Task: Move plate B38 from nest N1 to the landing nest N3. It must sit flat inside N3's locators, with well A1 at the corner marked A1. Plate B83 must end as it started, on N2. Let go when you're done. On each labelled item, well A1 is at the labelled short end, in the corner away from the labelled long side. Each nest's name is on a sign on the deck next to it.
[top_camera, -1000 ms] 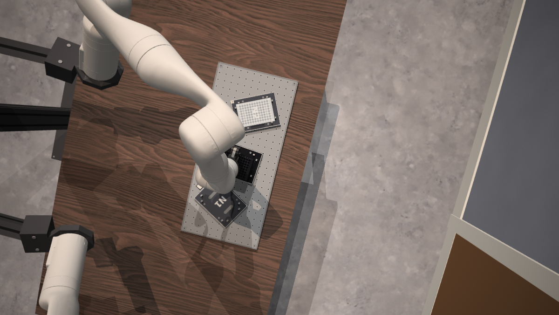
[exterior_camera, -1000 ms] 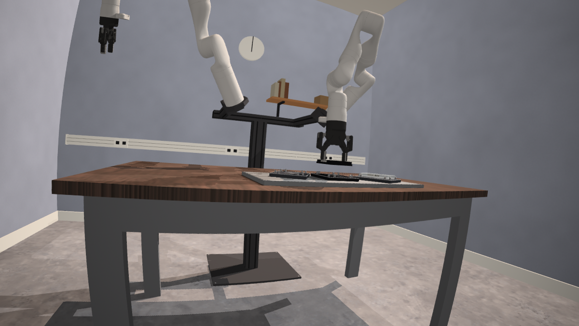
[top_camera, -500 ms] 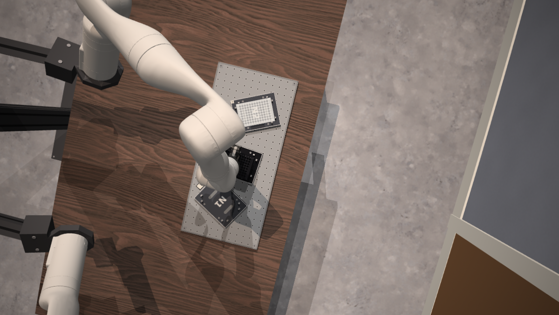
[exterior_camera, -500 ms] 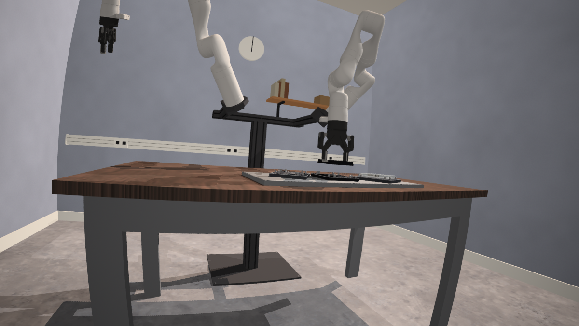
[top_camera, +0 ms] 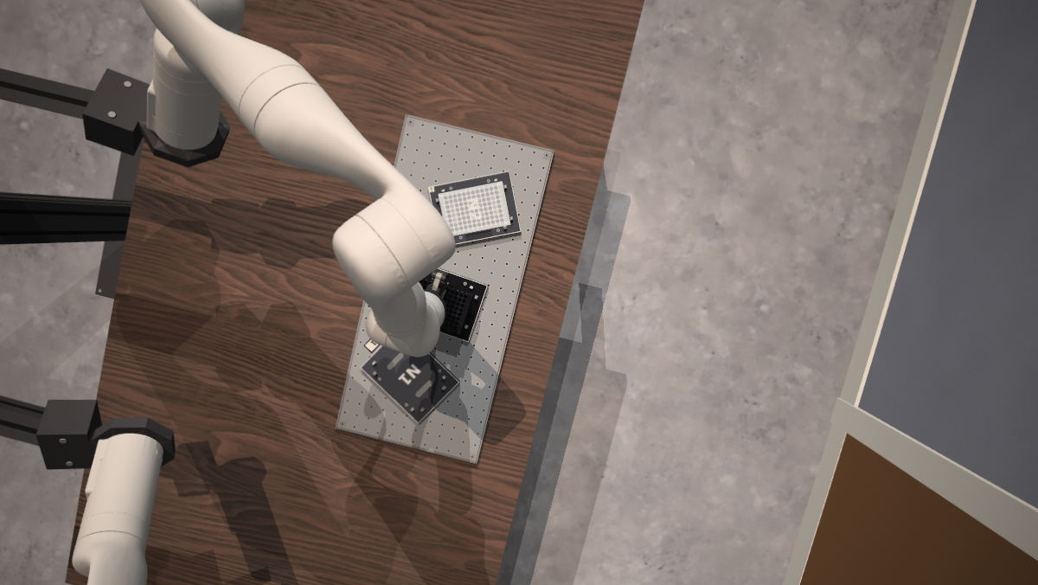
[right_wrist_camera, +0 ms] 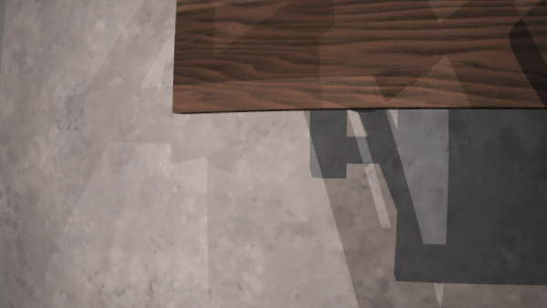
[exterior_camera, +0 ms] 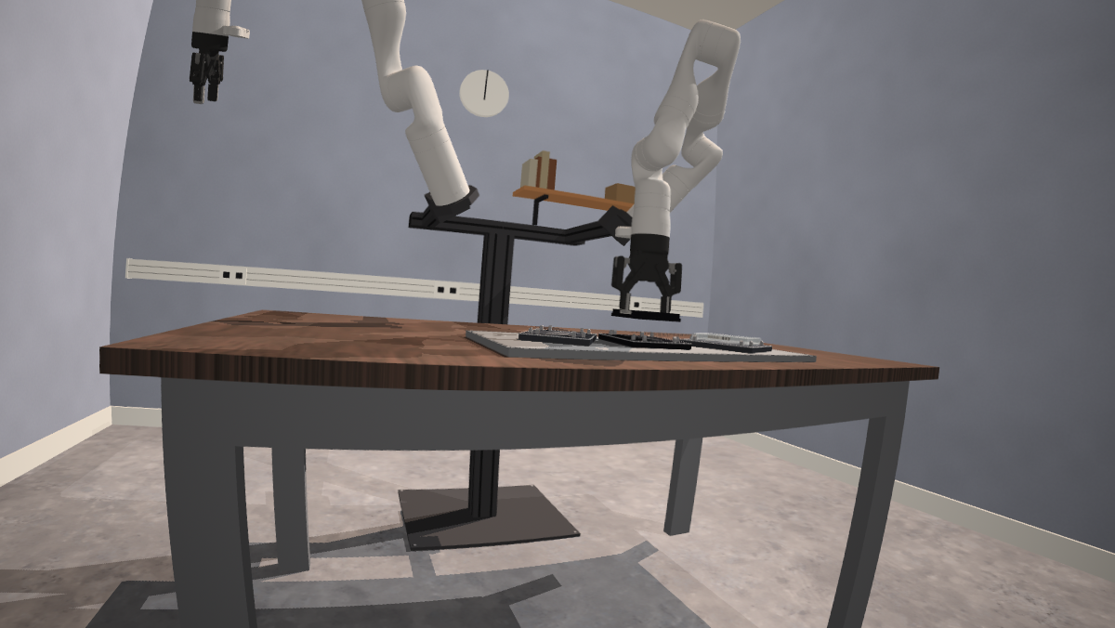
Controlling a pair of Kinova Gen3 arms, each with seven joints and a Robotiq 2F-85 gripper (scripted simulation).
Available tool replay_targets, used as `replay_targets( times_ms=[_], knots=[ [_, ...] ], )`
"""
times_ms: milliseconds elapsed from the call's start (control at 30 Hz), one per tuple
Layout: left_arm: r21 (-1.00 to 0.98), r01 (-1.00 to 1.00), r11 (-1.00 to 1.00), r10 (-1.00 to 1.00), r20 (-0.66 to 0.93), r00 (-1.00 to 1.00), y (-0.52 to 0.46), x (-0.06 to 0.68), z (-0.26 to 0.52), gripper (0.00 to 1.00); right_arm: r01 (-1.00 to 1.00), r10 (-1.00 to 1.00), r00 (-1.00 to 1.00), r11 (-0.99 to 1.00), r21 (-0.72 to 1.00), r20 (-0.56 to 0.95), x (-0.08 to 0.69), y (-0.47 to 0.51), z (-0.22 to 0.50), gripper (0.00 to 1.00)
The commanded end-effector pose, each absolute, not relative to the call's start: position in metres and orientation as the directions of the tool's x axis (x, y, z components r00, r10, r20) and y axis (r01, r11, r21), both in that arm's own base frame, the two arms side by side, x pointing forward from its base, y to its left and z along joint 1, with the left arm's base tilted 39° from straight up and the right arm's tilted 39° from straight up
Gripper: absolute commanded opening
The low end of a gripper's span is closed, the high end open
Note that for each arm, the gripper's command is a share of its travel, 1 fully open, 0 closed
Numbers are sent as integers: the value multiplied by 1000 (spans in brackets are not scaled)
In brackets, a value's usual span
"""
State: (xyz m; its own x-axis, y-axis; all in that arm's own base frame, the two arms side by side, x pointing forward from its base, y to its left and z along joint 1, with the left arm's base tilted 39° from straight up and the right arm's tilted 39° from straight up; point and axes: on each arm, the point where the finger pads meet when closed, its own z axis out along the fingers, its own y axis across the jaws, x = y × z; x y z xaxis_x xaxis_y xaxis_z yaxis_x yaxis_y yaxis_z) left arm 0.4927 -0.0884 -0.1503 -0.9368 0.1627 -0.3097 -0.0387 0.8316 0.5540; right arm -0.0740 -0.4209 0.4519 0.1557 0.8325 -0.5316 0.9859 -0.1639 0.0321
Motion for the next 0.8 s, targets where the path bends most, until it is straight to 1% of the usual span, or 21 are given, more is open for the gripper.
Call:
replay_targets(
  times_ms=[0, 767],
  knots=[
    [551, -38, 834, 164, -313, -935, -85, 497, -155, 99, 986, 832, 157, -166, 30, -533, -76, -419, 453, 1000],
    [554, -30, 832, 171, -307, -936, -83, 498, -158, 99, 986, 832, 157, -166, 30, -533, -76, -419, 453, 1000]
  ],
)
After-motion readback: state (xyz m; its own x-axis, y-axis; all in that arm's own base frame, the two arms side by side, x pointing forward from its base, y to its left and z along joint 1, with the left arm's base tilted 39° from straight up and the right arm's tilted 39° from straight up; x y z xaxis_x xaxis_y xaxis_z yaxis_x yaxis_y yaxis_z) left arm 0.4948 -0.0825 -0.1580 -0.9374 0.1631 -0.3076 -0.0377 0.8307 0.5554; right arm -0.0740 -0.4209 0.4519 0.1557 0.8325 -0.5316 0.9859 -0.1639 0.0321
